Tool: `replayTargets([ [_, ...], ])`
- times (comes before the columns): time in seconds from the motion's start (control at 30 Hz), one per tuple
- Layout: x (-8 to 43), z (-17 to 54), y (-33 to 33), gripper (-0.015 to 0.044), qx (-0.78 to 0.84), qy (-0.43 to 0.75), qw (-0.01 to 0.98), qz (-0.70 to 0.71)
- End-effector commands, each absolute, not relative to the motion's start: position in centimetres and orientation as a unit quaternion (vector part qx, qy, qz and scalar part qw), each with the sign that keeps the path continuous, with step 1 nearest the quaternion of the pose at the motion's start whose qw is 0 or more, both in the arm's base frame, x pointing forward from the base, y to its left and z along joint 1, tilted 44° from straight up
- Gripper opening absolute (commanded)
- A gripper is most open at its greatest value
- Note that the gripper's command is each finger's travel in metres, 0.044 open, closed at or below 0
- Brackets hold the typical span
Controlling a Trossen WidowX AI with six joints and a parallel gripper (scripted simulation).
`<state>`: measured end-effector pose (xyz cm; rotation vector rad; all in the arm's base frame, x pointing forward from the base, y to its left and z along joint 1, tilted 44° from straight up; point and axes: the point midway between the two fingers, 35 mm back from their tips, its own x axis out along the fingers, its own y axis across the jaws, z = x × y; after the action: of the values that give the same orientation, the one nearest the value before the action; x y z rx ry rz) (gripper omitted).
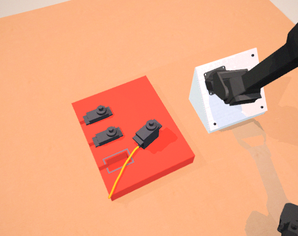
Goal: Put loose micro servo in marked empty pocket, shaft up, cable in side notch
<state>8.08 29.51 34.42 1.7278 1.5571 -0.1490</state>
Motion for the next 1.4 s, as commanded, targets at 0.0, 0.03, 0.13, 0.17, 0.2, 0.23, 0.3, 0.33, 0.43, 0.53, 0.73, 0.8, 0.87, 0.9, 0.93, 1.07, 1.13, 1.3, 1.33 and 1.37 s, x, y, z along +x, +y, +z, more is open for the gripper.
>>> replayTargets([
  [0.0, 8.2, 34.3, 29.5, 0.0426, 0.680, 0.613, 0.397, -0.058],
  [0.03, 8.5, 34.3, 29.5, 0.0440, 0.682, 0.610, 0.400, -0.058],
  [0.13, 9.2, 33.7, 29.3, 0.0440, 0.673, 0.606, 0.420, -0.054],
  [0.17, 9.6, 33.4, 29.2, 0.0440, 0.667, 0.605, 0.432, -0.052],
  [0.2, 10.1, 32.9, 29.1, 0.0440, 0.660, 0.603, 0.446, -0.050],
  [0.23, 10.8, 32.4, 28.9, 0.0440, 0.656, 0.598, 0.458, -0.053],
  [0.3, 11.9, 31.5, 28.5, 0.0440, 0.645, 0.592, 0.481, -0.055],
  [0.33, 12.4, 31.0, 28.3, 0.0440, 0.635, 0.591, 0.495, -0.053],
  [0.43, 14.0, 29.6, 27.7, 0.0440, 0.603, 0.588, 0.537, -0.047],
  [0.53, 15.7, 28.3, 26.9, 0.0440, 0.570, 0.586, 0.574, -0.042],
  [0.73, 19.0, 25.2, 24.6, 0.0440, 0.491, 0.592, 0.638, -0.033],
  [0.8, 20.0, 24.2, 23.7, 0.0440, 0.461, 0.597, 0.656, -0.028],
  [0.87, 21.0, 23.1, 22.6, 0.0440, 0.431, 0.603, 0.670, -0.023],
  [0.9, 21.5, 22.6, 22.1, 0.0440, 0.416, 0.607, 0.677, -0.019],
  [0.93, 21.9, 22.1, 21.5, 0.0440, 0.400, 0.611, 0.683, -0.016],
  [1.07, 23.4, 20.0, 19.0, 0.0440, 0.342, 0.629, 0.698, 0.002],
  [1.13, 24.1, 19.0, 17.7, 0.0440, 0.315, 0.637, 0.704, 0.011],
  [1.3, 25.2, 16.7, 14.5, 0.0440, 0.254, 0.660, 0.705, 0.051],
  [1.33, 25.4, 16.3, 13.8, 0.0440, 0.244, 0.664, 0.704, 0.061],
  [1.37, 25.5, 15.9, 13.2, 0.0440, 0.234, 0.668, 0.703, 0.071],
])
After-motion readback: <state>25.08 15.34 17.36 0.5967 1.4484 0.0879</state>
